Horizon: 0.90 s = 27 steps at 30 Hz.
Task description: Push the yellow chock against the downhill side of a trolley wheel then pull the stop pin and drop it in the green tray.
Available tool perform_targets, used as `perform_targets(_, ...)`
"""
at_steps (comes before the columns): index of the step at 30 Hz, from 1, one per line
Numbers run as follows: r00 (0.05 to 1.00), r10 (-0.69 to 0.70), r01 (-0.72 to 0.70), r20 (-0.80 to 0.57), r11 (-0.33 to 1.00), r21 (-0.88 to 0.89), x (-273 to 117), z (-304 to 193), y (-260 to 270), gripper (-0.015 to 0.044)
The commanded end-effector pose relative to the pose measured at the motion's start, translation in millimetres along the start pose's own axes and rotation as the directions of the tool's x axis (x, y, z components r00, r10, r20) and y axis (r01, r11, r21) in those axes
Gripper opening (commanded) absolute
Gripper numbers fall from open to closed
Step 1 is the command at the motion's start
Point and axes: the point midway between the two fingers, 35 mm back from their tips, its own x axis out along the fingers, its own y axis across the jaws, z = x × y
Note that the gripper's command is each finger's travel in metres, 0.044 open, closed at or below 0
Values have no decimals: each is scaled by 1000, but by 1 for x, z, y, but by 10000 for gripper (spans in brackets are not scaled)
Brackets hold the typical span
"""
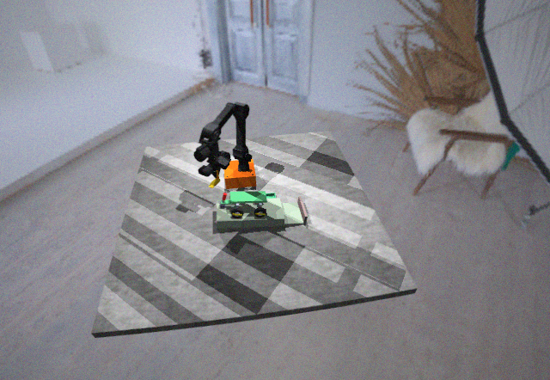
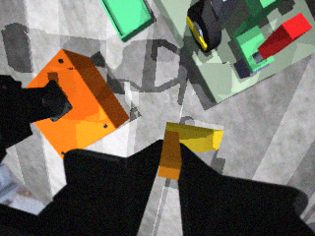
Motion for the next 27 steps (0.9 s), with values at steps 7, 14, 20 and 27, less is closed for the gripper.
perform_targets(7,1000,5,-4,-3,944,331,0,-1,0,0)
perform_targets(14,1000,7,-5,-1,839,544,0,-1,0,0)
perform_targets(20,1000,9,-6,0,711,703,0,-1,0,0)
perform_targets(27,1000,10,-6,0,623,782,0,-1,0,0)
